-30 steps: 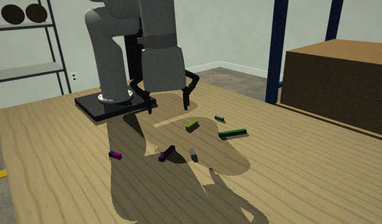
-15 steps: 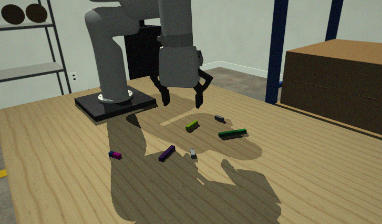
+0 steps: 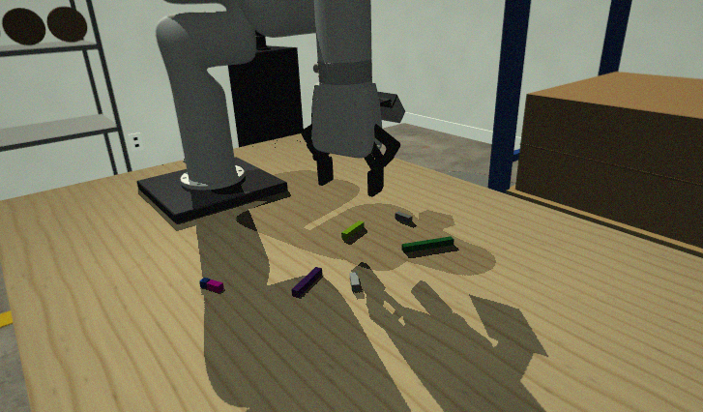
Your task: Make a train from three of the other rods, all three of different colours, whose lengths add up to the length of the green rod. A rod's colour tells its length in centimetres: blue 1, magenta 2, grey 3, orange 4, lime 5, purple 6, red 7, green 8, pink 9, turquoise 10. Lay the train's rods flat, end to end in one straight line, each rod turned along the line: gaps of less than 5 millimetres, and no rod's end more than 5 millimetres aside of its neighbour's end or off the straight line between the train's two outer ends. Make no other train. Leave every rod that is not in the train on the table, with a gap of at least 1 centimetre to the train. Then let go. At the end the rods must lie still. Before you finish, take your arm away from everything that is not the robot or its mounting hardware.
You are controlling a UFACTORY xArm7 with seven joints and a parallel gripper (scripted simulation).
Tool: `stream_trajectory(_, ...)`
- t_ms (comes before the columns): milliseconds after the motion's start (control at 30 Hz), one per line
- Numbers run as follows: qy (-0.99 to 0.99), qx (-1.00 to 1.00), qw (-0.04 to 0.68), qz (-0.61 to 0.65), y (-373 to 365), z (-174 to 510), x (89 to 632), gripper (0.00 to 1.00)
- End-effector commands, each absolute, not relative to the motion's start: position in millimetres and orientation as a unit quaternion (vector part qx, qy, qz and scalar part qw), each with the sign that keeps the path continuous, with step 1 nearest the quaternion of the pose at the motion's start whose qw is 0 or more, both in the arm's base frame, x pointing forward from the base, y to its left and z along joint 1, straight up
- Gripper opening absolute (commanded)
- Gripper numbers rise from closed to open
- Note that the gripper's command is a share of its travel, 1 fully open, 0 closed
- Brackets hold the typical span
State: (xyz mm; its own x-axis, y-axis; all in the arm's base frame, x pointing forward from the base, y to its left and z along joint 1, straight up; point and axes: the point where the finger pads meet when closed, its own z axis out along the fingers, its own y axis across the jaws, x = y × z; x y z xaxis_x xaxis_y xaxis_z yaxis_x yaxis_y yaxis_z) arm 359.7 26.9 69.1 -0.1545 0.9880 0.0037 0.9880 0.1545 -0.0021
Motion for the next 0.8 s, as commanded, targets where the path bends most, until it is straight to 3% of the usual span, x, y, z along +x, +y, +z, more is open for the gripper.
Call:
stream_trajectory(0,-0.755,-0.656,-0.001,0.001,28.3,70.1,360.9,1.0)
stream_trajectory(33,-0.755,-0.656,-0.001,0.001,28.3,70.1,360.9,0.24)
stream_trajectory(767,-0.755,-0.656,-0.001,0.001,28.3,70.1,360.9,0.24)
